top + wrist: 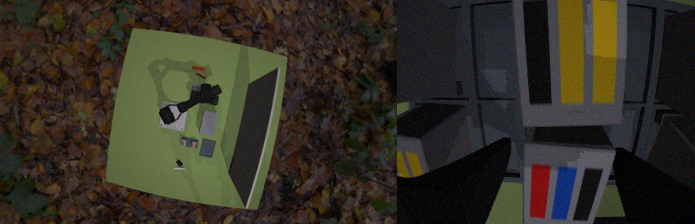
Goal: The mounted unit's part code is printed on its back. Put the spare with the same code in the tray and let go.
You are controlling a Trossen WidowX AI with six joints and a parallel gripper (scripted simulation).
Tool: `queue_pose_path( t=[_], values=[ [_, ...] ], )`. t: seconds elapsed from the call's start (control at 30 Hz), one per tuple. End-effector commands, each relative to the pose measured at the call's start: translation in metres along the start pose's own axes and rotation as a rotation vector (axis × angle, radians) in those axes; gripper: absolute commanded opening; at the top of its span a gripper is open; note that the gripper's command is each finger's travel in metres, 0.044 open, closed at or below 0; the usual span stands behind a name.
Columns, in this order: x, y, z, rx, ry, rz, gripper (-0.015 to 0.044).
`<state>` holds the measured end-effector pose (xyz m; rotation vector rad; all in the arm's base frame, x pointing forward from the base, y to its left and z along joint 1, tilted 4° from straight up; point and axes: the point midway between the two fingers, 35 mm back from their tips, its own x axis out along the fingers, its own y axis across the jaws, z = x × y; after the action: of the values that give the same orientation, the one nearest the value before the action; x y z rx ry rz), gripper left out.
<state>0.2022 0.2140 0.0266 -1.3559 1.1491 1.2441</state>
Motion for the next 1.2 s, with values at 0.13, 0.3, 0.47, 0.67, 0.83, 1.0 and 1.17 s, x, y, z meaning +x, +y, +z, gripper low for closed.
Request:
queue_pose_path(
  t=[0.13, 0.3, 0.47, 0.67, 0.83, 1.0, 1.17],
  values=[
    [0.001, 0.001, 0.000, 0.000, 0.001, 0.002, 0.0274],
    [0.001, 0.001, 0.000, 0.000, 0.001, 0.002, 0.0142],
    [0.001, 0.001, 0.000, 0.000, 0.001, 0.002, 0.0109],
    [0.001, 0.001, 0.000, 0.000, 0.001, 0.002, 0.0000],
    [0.001, 0.001, 0.000, 0.000, 0.001, 0.002, 0.0000],
    [-0.014, -0.001, 0.001, -0.001, 0.001, 0.002, 0.0000],
    [-0.044, -0.002, 0.002, -0.002, 0.001, 0.002, 0.0000]
  ],
)
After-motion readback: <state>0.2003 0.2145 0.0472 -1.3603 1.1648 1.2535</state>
